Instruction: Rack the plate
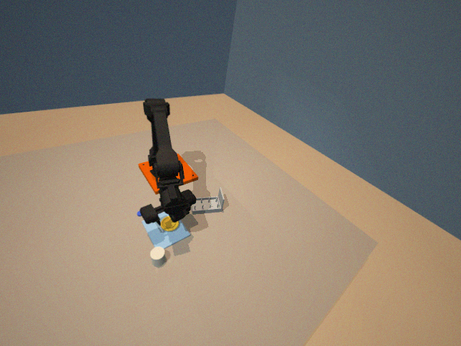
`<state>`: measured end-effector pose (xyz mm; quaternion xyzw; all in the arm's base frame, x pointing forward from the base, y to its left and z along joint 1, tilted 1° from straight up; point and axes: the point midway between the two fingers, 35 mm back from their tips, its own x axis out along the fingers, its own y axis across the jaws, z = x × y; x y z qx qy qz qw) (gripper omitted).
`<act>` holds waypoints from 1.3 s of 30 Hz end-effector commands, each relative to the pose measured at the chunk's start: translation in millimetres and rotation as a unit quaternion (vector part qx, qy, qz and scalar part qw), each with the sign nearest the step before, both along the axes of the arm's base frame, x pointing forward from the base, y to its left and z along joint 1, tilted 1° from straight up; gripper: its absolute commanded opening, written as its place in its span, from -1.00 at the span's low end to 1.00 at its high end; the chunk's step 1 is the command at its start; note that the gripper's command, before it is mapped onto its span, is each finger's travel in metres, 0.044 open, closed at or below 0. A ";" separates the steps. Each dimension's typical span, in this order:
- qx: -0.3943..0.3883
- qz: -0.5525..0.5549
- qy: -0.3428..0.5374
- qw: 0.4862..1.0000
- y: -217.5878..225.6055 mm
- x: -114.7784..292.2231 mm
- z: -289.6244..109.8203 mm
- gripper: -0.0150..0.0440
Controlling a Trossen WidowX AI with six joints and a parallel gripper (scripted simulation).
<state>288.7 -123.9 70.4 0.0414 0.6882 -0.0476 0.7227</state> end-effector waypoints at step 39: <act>-0.001 -0.002 0.002 1.000 -0.3 -2.0 -36.5 0.57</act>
